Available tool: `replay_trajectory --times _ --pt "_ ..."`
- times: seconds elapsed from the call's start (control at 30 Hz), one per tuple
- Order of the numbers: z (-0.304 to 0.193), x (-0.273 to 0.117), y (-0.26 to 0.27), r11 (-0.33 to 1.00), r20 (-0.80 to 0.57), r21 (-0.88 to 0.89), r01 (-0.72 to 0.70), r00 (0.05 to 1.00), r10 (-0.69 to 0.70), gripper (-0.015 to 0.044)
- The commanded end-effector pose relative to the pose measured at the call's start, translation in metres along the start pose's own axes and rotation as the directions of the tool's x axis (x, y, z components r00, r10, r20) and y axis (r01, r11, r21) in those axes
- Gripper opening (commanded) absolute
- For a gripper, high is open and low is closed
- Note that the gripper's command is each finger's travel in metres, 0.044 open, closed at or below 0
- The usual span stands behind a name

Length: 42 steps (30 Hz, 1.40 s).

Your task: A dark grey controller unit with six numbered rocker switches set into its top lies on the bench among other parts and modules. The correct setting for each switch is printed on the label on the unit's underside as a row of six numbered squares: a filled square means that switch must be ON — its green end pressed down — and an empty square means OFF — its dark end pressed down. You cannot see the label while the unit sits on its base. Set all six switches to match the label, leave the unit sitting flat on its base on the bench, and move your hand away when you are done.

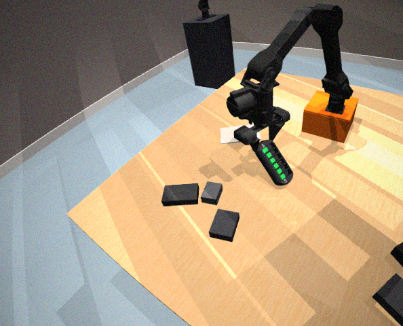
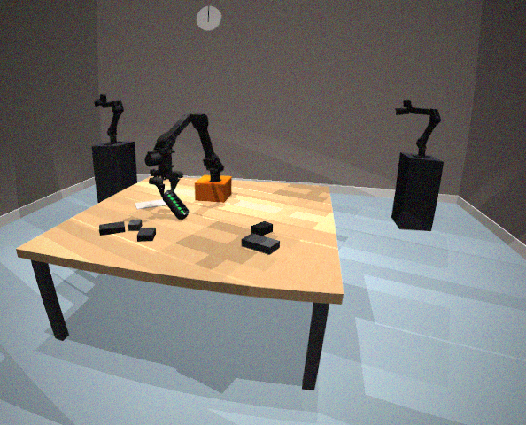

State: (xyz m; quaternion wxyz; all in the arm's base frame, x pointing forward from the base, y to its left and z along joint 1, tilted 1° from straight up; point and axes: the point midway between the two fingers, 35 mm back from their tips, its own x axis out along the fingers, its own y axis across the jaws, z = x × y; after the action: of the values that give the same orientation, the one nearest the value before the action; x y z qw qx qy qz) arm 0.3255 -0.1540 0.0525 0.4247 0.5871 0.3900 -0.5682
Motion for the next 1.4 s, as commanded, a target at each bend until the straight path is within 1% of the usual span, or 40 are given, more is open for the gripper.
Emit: replay_trajectory --times 0.0,1.37 --pt "0.003 0.003 -0.002 1.0 0.002 -0.006 0.006 1.0 -0.006 0.0337" --pt "0.026 0.024 -0.002 1.0 0.005 -0.006 0.006 1.0 -0.006 0.0337"
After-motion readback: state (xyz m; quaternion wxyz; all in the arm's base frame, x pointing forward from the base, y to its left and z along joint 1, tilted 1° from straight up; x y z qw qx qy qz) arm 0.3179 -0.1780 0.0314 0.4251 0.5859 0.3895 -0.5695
